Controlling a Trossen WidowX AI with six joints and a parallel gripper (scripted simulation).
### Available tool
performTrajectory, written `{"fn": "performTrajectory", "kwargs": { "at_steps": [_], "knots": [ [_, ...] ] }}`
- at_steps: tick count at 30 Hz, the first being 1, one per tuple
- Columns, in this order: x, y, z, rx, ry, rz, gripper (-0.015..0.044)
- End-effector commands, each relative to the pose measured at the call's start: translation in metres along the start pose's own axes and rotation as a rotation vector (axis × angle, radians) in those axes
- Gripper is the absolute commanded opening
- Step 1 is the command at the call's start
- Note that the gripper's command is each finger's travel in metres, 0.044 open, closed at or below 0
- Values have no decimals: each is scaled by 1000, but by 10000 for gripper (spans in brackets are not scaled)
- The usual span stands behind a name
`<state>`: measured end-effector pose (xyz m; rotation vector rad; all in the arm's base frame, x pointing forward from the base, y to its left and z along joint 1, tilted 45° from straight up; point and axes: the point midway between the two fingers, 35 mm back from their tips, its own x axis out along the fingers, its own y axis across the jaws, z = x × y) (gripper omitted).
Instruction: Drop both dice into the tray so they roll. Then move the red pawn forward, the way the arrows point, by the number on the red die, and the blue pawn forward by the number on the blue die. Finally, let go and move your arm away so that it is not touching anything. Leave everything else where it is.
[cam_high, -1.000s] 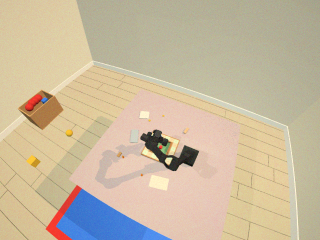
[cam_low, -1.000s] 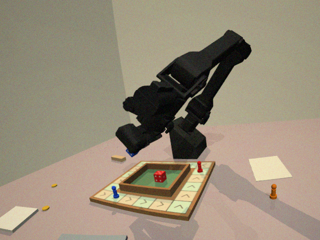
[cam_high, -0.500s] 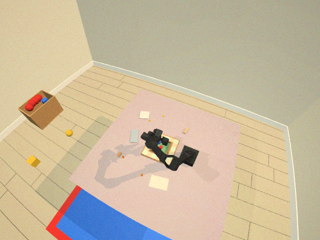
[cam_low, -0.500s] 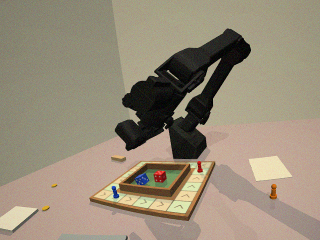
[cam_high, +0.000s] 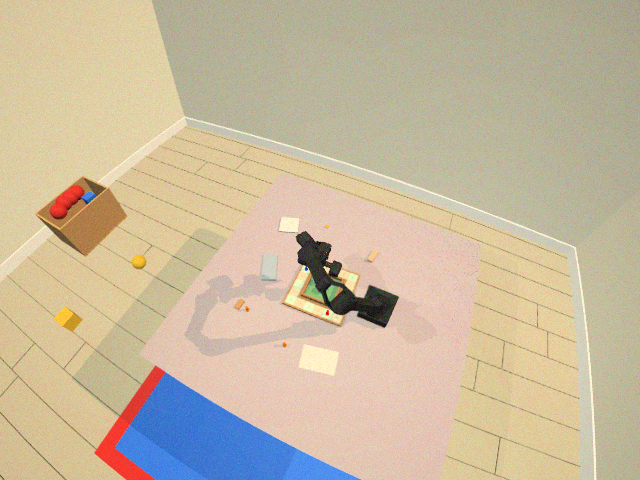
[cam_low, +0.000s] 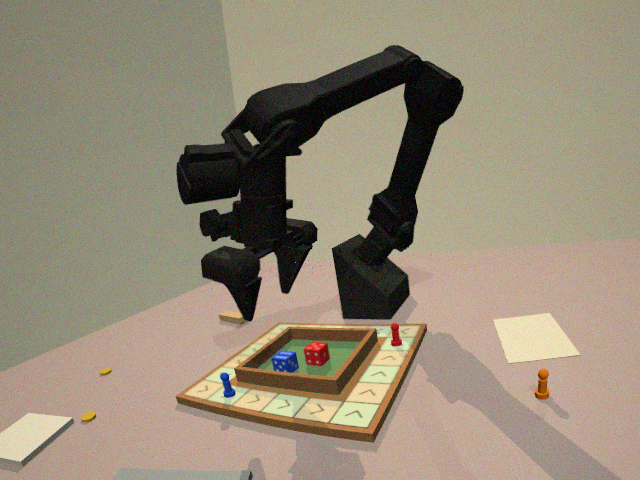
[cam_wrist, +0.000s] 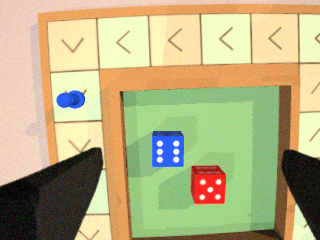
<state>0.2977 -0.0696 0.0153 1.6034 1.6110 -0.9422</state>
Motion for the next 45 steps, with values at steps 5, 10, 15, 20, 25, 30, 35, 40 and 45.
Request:
{"fn": "performTrajectory", "kwargs": {
  "at_steps": [5, 10, 15, 20, 25, 30, 35, 40, 45],
  "knots": [
    [7, -1, 8, 27, 156, 31, 440],
    [1, -14, -31, -378, 154, 77, 309],
    [-2, -40, -82, -966, 142, 148, 200],
    [2, -75, -125, -1554, 117, 227, 200],
    [7, -95, -141, -1842, 98, 270, 200],
    [7, -95, -141, -1842, 98, 270, 200],
    [7, -95, -141, -1842, 98, 270, 200],
    [12, -97, -141, -1842, 98, 270, 200],
    [23, -96, -144, -1842, 99, 271, 200]
  ]
}}
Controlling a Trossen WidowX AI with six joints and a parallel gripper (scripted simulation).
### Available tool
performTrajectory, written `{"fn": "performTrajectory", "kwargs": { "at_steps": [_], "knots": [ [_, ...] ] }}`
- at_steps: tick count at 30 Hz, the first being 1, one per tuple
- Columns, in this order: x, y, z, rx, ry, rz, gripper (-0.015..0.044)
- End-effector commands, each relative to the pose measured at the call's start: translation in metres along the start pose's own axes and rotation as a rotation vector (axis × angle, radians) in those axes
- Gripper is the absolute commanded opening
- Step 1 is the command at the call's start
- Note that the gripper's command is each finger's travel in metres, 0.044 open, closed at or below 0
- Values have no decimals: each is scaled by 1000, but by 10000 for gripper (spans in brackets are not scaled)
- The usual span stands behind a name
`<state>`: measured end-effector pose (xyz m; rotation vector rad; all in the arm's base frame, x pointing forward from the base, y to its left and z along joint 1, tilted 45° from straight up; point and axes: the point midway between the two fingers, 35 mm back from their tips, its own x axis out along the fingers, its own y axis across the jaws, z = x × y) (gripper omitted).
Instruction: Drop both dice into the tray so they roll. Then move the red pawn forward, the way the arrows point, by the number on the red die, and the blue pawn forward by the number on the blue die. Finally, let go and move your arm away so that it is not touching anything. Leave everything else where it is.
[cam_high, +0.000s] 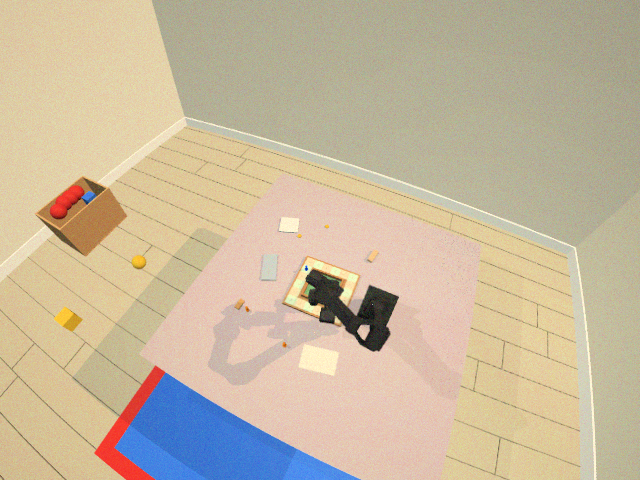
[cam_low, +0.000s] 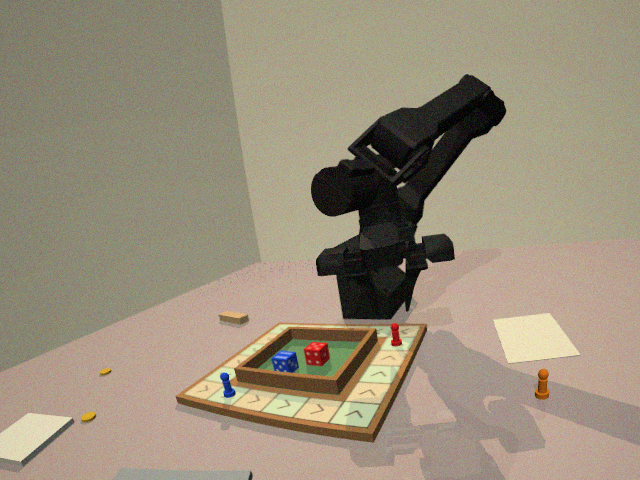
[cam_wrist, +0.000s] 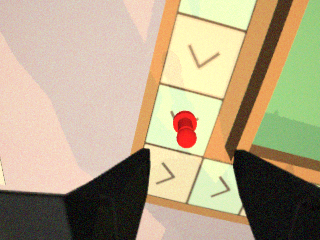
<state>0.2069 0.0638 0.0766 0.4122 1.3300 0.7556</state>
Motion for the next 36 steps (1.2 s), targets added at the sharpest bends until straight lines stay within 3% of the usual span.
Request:
{"fn": "performTrajectory", "kwargs": {
  "at_steps": [1, 27, 32, 36],
  "knots": [
    [5, 1, -1, 4, -3, 4, 200],
    [44, 2, -1, 4, -4, 6, 200],
    [44, 2, -1, 4, -4, 6, 69],
    [44, 2, -1, 4, -4, 6, 42]
  ]
}}
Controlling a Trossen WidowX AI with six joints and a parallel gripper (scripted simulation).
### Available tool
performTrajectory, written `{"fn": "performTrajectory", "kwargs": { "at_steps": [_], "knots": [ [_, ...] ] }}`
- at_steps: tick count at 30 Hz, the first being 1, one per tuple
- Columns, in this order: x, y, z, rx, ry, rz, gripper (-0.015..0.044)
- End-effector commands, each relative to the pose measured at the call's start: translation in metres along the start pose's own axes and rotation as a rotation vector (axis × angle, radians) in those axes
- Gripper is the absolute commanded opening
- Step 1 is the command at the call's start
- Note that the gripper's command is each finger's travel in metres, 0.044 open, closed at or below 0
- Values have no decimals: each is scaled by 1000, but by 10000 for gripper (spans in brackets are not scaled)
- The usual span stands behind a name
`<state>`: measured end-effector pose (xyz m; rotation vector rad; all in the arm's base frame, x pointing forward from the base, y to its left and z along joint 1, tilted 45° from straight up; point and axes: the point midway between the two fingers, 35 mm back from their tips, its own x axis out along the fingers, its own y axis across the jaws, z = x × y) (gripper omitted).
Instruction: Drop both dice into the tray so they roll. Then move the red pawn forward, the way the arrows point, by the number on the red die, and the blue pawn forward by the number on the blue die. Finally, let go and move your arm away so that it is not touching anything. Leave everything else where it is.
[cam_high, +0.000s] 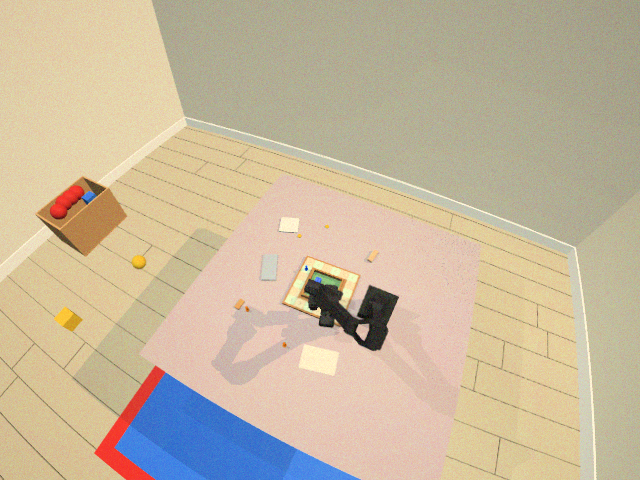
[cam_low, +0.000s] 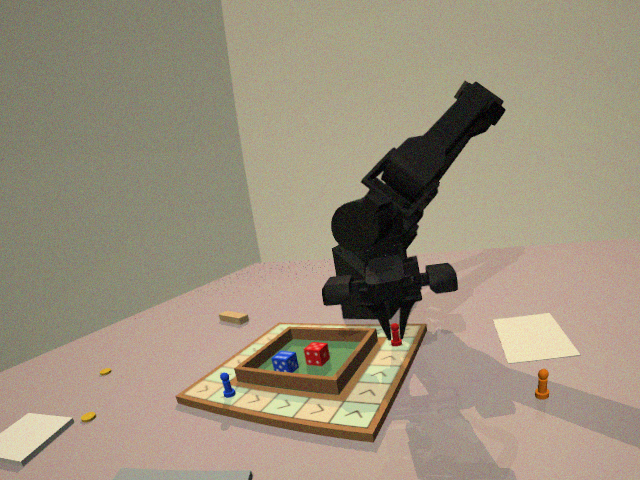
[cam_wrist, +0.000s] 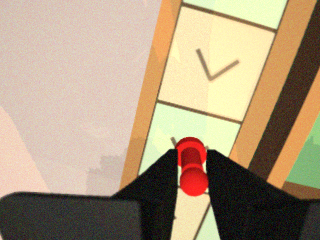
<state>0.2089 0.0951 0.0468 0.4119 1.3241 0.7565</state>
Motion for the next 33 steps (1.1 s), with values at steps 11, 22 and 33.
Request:
{"fn": "performTrajectory", "kwargs": {
  "at_steps": [11, 22, 33],
  "knots": [
    [-10, -2, 2, 8, 1, -3, 0],
    [-65, -8, 8, 10, 6, -18, 0],
    [-123, -2, 2, 9, 4, -1, 0]
  ]
}}
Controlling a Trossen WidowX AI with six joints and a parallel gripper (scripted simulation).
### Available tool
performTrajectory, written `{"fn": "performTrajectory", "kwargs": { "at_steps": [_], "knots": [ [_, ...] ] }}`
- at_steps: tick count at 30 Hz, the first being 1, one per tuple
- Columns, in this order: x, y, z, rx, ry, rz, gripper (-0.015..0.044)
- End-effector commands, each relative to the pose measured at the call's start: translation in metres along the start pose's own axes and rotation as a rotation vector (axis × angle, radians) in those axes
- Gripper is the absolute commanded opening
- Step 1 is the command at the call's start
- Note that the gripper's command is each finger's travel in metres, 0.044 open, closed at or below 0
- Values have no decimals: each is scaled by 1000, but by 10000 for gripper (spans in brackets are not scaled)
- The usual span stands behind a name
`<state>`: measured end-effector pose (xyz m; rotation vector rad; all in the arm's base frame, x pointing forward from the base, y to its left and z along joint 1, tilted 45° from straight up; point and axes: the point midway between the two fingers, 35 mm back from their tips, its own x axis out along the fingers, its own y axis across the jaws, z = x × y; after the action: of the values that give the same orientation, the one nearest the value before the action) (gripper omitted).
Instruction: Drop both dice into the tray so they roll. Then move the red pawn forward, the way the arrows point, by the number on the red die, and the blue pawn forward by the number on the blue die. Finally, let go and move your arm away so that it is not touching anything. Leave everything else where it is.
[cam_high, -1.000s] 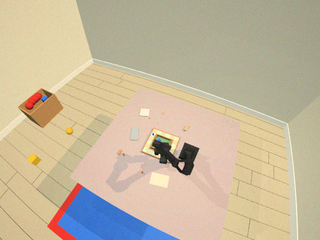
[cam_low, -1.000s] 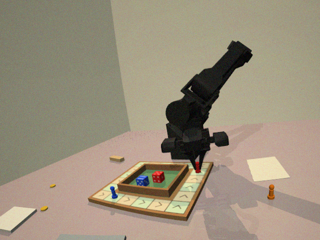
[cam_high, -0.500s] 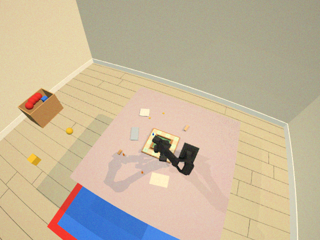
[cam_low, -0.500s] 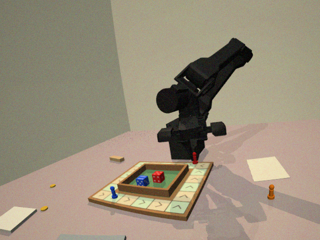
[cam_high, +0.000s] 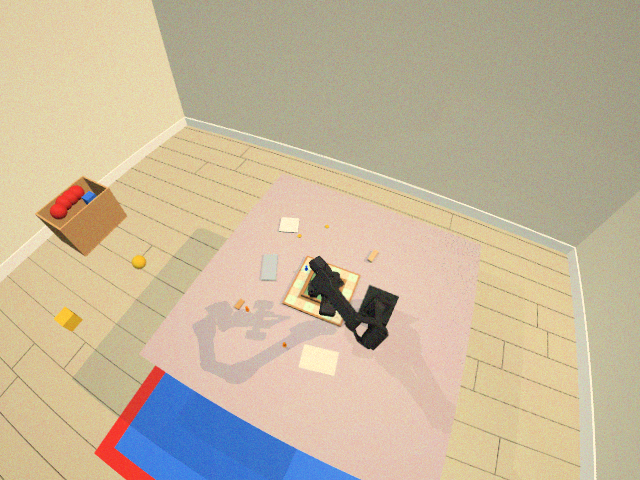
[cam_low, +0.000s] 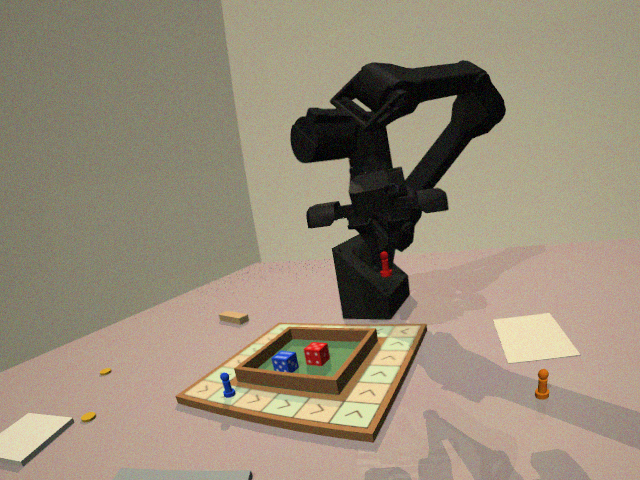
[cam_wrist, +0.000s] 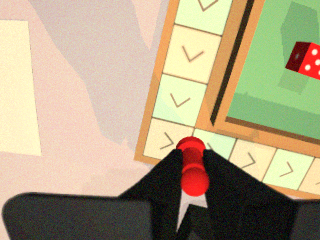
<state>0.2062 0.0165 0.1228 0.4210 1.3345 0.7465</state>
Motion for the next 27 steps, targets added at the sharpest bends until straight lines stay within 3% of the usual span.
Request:
{"fn": "performTrajectory", "kwargs": {
  "at_steps": [1, 27],
  "knots": [
    [-16, 2, -1, -6, 0, 3, 0],
    [29, -121, -49, 5, 8, -10, 0]
  ]
}}
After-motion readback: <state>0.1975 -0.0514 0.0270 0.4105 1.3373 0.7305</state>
